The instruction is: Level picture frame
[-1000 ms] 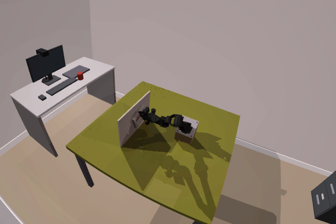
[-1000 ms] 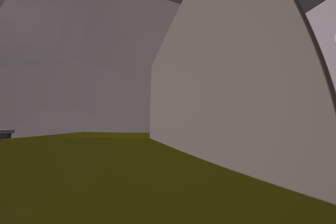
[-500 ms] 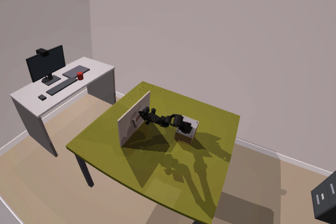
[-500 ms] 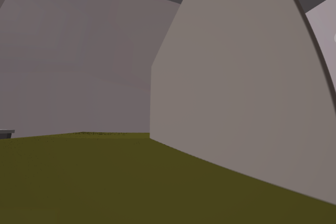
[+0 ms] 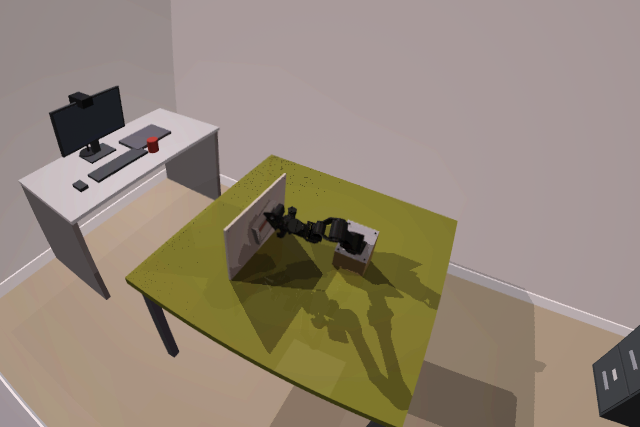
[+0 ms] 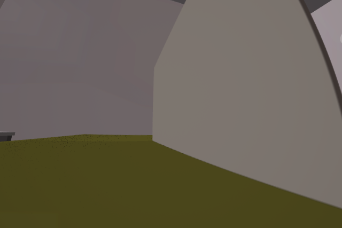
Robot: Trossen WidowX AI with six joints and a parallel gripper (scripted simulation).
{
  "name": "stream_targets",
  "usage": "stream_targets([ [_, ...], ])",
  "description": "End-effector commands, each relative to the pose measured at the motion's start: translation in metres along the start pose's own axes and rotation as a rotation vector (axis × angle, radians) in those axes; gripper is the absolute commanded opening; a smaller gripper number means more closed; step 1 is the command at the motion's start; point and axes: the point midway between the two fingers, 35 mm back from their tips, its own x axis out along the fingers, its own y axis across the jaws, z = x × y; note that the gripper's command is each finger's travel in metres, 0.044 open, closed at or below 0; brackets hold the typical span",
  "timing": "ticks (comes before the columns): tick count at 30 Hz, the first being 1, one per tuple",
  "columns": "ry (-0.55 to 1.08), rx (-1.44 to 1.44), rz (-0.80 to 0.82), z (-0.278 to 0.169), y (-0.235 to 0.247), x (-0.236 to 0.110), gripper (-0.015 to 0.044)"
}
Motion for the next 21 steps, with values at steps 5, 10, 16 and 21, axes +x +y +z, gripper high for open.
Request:
stream_targets([
  [5, -0.007, -0.005, 0.005, 0.0012, -0.0021, 0.0000, 0.0000],
  [10, -0.007, -0.005, 0.005, 0.0011, -0.0038, 0.0000, 0.0000],
  [16, -0.006, -0.004, 0.005, 0.0008, -0.0052, 0.0000, 0.0000],
  [21, -0.002, 0.001, 0.004, -0.0002, -0.0038, -0.0001, 0.0000],
])
